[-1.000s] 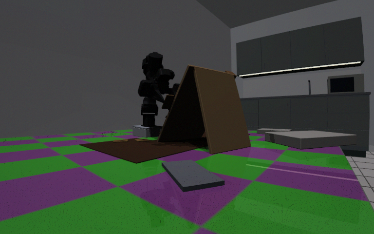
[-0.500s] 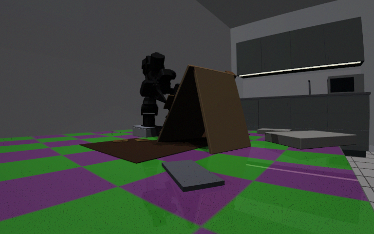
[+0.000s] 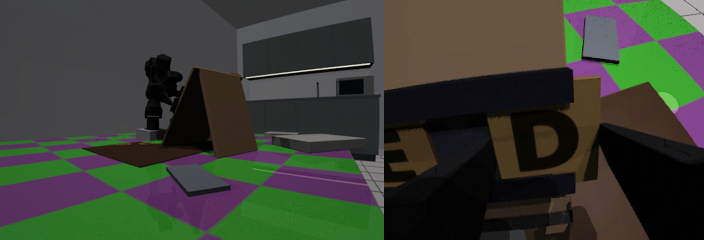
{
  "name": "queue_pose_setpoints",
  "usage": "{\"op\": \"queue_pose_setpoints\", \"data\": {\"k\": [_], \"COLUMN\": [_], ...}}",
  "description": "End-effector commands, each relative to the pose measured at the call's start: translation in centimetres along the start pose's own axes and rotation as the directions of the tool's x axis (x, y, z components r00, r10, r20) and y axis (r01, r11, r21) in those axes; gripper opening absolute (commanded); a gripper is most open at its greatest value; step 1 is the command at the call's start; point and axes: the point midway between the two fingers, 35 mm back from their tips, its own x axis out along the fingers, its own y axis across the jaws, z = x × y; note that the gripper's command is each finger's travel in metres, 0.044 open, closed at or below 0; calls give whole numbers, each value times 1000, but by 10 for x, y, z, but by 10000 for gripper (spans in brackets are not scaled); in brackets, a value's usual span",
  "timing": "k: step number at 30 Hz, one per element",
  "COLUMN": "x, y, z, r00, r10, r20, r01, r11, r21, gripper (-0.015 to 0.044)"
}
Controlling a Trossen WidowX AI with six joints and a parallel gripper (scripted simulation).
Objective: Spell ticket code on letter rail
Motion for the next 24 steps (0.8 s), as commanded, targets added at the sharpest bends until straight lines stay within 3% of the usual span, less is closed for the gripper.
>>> {"op": "queue_pose_setpoints", "data": {"k": [1,24], "x": [0,0], "y": [2,11], "z": [-1,0], "r00": [1000,1000], "r10": [-2,-2], "r20": [0,0], "r01": [2,2], "r11": [1000,1000], "r21": [3,3], "gripper": [0,0]}}
